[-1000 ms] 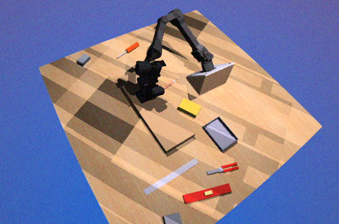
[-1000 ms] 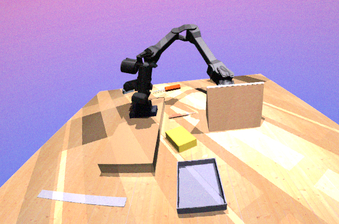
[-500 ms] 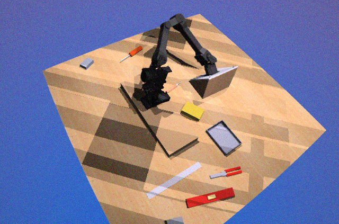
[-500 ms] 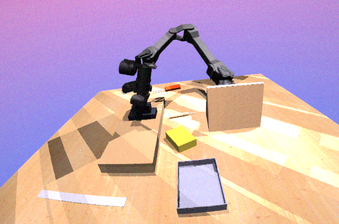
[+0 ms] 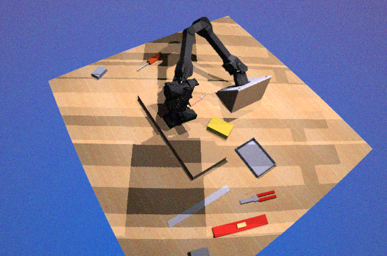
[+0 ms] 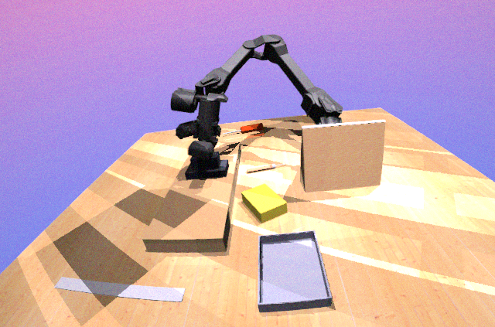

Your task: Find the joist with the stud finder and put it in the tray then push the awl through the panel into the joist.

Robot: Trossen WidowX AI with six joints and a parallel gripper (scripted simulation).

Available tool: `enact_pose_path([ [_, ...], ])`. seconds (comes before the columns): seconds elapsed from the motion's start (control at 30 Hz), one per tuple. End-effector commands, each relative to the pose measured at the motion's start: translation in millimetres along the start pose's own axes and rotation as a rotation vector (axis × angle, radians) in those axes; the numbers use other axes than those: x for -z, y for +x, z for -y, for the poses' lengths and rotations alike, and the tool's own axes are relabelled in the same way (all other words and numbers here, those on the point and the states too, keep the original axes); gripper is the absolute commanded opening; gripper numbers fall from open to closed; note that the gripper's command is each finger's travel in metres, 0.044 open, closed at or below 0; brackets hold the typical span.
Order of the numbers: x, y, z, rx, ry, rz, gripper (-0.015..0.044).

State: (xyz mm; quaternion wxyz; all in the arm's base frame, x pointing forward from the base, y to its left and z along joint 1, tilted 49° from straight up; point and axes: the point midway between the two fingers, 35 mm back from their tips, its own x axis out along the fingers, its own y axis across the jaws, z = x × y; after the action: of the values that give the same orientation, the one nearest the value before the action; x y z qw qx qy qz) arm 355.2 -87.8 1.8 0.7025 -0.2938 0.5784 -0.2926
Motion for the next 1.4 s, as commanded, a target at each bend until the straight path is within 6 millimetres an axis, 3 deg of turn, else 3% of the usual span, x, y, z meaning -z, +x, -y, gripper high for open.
enact_pose_path([
  [0.0, 0, 0, -7, -0.005, 0.002, 0.0, 0.0],
  [1.37, 0, -1, -67, -0.007, 0.003, 0.0, 0.0],
])
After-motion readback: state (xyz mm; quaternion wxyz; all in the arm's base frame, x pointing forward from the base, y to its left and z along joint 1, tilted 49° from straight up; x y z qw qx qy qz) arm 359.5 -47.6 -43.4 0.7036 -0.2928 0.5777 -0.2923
